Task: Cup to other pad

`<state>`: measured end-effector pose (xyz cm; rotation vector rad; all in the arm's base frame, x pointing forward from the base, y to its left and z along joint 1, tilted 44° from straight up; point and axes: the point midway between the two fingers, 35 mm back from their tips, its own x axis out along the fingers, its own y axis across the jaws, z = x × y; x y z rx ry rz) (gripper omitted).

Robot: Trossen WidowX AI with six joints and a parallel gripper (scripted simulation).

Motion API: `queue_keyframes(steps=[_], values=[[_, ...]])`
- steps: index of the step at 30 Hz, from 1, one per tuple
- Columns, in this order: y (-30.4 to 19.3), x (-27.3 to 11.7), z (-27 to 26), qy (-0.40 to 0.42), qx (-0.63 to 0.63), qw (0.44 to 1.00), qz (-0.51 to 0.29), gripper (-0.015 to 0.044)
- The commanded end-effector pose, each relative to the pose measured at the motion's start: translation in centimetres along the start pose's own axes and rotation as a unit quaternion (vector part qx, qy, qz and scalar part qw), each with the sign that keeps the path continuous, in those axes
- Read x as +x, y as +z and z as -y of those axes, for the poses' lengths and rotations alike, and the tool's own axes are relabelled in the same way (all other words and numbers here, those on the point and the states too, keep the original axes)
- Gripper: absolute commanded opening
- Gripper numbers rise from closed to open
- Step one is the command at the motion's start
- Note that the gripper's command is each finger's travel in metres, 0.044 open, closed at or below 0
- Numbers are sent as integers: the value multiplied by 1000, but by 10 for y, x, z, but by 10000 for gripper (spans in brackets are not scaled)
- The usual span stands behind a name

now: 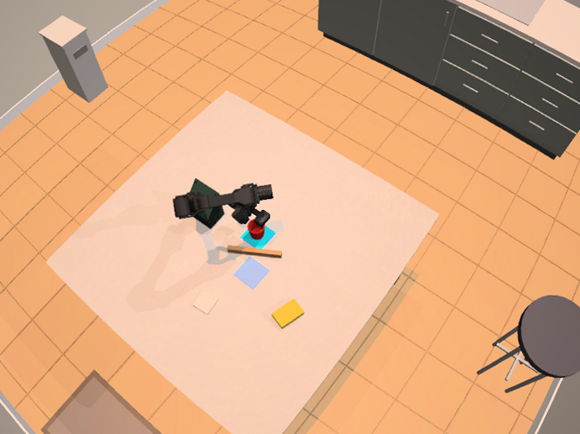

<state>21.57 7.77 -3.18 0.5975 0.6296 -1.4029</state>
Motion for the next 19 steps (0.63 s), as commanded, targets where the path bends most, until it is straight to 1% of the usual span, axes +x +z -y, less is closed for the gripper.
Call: queue_keyframes(steps=[1,10,19], values=[[-1,-16,-3,3,6,1000,-6,440],[-1,-52,-1,3,9,1000,-8,440],[-1,-50,0,4,4,1000,-5,440]])
